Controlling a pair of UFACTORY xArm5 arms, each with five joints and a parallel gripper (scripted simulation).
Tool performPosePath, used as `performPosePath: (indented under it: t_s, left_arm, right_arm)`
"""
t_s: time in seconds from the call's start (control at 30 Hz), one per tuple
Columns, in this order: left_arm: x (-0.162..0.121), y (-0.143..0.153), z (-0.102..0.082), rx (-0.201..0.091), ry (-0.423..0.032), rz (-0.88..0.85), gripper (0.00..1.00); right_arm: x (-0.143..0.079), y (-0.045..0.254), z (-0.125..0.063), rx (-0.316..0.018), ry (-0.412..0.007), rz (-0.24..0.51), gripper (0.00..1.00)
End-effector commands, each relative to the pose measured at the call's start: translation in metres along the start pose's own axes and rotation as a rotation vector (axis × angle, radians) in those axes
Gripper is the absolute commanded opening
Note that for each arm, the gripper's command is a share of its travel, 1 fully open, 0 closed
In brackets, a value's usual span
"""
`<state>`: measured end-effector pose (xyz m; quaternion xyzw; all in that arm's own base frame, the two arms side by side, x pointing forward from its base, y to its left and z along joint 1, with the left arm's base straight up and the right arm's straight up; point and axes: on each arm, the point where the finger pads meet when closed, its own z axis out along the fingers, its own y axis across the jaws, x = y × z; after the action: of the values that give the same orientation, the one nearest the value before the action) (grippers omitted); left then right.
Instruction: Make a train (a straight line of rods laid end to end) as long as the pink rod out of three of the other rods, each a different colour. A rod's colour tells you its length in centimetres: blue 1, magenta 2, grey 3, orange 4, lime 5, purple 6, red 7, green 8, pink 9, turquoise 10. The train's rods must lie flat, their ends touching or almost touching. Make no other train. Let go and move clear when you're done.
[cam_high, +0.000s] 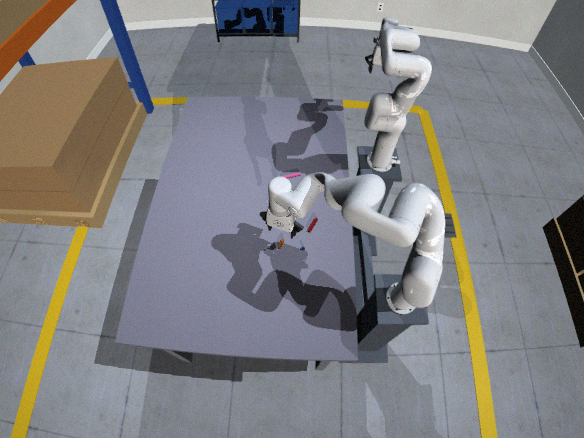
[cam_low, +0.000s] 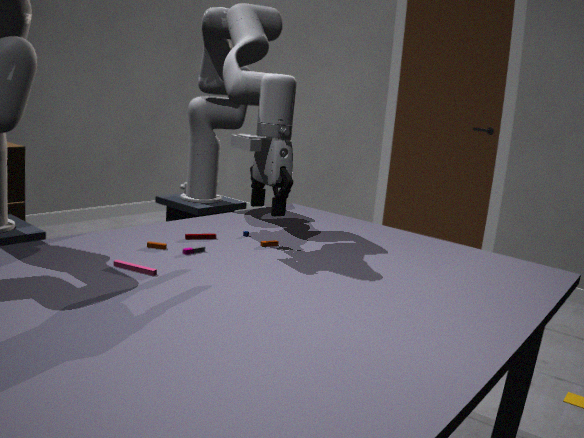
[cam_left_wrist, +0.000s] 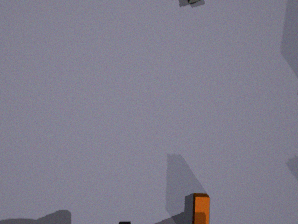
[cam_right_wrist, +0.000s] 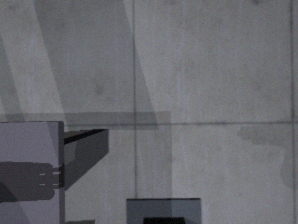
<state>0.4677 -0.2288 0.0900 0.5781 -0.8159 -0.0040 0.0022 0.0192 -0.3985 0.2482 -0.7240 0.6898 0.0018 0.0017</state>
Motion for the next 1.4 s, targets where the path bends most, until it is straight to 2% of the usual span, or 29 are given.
performPosePath:
  t_s: [0.0, 0.03, 0.07, 0.93, 1.37]
  left_arm:
    - [-0.0133, -0.0001, -0.0005, 0.014, 0.001, 0.032, 1.00]
    - [-0.0133, -0.0001, -0.0005, 0.014, 0.001, 0.032, 1.00]
    - [-0.0133, -0.0001, -0.0005, 0.014, 0.001, 0.032, 0.26]
    - [-0.0133, -0.0001, -0.0001, 0.014, 0.001, 0.032, 0.26]
    - [-0.0133, -0.0002, 0.0067, 0.014, 0.001, 0.032, 0.26]
  right_arm:
    - [0.0011, 0.0000, -0.0018, 0.000, 0.005, 0.000, 1.00]
    - [0.0011, 0.0000, -0.0018, 0.000, 0.005, 0.000, 1.00]
    - [0.0011, 0.0000, -0.0018, 0.000, 0.005, 0.000, 1.00]
    - [0.0011, 0.0000, -0.0018, 0.000, 0.005, 0.000, 1.00]
    - [0.0011, 0.0000, -0.0018, 0.000, 0.005, 0.000, 1.00]
